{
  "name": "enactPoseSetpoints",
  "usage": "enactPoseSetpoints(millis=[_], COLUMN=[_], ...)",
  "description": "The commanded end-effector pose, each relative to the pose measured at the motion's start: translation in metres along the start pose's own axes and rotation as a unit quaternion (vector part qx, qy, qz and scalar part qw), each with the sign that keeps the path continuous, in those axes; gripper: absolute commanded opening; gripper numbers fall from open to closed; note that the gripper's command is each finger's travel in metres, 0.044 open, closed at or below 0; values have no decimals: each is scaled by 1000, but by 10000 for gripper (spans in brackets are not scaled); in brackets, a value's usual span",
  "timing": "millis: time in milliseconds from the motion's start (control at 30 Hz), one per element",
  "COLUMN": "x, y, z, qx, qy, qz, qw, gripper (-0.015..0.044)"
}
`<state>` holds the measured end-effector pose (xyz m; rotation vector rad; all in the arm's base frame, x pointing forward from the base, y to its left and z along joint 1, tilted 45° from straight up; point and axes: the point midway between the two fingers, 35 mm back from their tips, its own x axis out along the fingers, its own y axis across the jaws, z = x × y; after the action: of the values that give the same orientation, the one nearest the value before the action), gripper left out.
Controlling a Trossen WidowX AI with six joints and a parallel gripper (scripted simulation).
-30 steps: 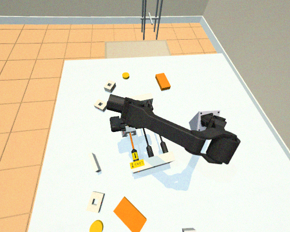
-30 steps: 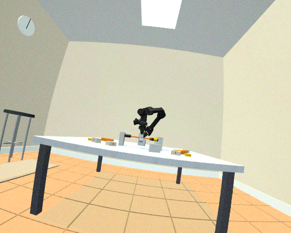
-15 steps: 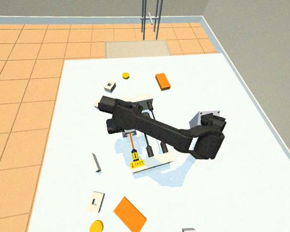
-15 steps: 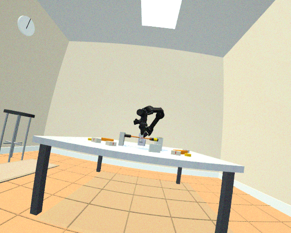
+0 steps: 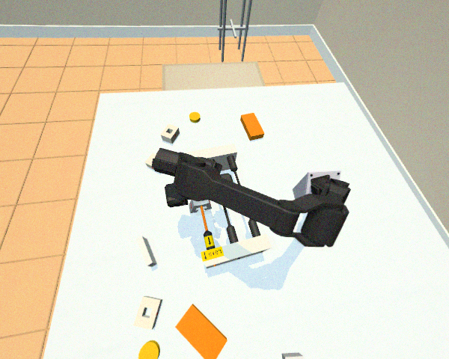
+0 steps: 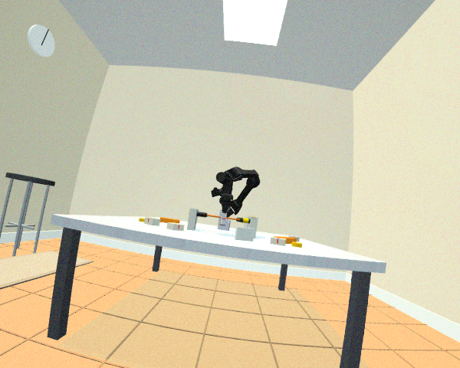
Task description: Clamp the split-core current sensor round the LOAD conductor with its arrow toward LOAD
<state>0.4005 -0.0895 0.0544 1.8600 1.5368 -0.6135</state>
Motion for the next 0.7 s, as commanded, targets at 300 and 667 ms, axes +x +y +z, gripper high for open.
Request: enactPoseSetpoints(millis=[300,667], x=[27,38], y=[1,1], z=[0,0], qx=[-2,-3], qy=[0,1], qz=[7,7], qw=[1000,1000], gripper=[440,440])
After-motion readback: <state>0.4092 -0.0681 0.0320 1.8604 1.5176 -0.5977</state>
